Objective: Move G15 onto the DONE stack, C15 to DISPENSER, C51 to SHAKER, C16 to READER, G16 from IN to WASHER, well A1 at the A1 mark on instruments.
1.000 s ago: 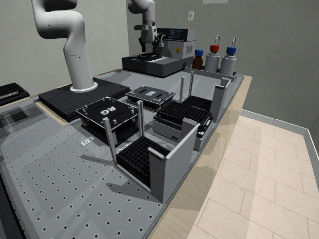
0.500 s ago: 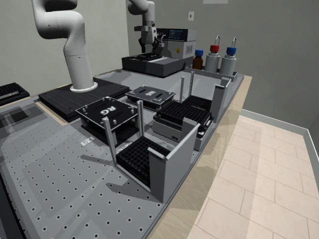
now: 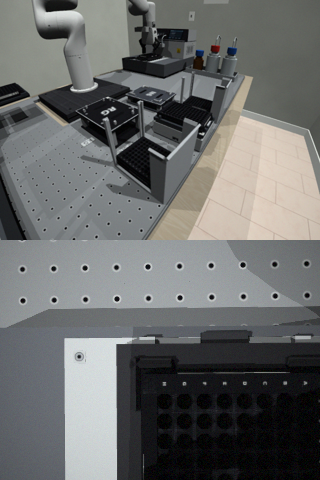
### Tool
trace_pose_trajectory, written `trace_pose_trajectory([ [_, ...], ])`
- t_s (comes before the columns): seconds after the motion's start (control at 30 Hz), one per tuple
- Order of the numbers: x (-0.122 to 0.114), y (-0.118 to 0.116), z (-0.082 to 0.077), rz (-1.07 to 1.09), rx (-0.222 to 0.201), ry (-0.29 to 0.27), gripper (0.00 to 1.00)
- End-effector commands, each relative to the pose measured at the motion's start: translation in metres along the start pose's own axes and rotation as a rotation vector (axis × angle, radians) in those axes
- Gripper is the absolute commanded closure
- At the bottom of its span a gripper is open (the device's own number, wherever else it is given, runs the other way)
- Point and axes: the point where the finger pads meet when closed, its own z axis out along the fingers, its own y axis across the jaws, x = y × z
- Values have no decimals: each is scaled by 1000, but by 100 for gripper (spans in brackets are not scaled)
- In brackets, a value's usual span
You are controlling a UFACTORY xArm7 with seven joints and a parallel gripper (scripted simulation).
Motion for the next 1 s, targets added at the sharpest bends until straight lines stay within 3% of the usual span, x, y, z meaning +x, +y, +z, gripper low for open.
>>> trace_pose_trajectory([
  [0.0,-2,0,0,0,0,-5,0],
  [0.97,-2,0,7,0,0,-5,0],
])
